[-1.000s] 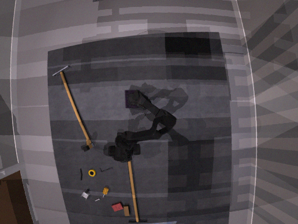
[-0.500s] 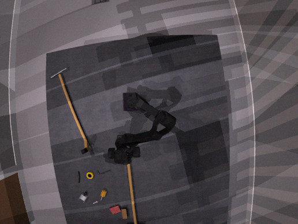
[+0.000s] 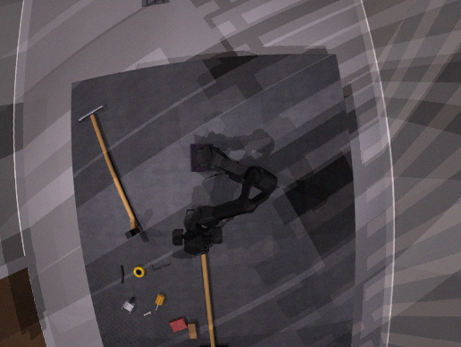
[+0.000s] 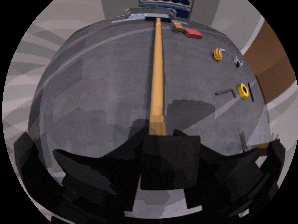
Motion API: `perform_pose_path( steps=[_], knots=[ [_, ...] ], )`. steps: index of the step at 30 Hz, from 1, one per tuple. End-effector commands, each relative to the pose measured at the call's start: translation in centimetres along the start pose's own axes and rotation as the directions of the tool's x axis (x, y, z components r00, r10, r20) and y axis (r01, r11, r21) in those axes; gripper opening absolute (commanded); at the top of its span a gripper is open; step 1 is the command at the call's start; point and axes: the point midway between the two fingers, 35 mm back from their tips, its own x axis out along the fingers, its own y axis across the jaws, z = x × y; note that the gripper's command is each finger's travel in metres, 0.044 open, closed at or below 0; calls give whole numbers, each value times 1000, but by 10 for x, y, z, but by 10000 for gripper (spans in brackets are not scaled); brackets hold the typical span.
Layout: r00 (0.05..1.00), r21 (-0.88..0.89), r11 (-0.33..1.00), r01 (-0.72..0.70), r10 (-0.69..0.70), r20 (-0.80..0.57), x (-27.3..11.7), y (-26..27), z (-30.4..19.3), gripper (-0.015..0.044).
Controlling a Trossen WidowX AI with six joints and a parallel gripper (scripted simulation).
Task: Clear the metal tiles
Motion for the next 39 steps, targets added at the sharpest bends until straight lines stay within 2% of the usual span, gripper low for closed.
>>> perform_pose_path(
  steps=[1, 39],
  knots=[
    [1000, -13, 1000, -3, 4, 8, -2, 8, 3, 0],
    [1000, -9, 1000, -6, 6, 11, -6, 58, -2, 0]
  ],
)
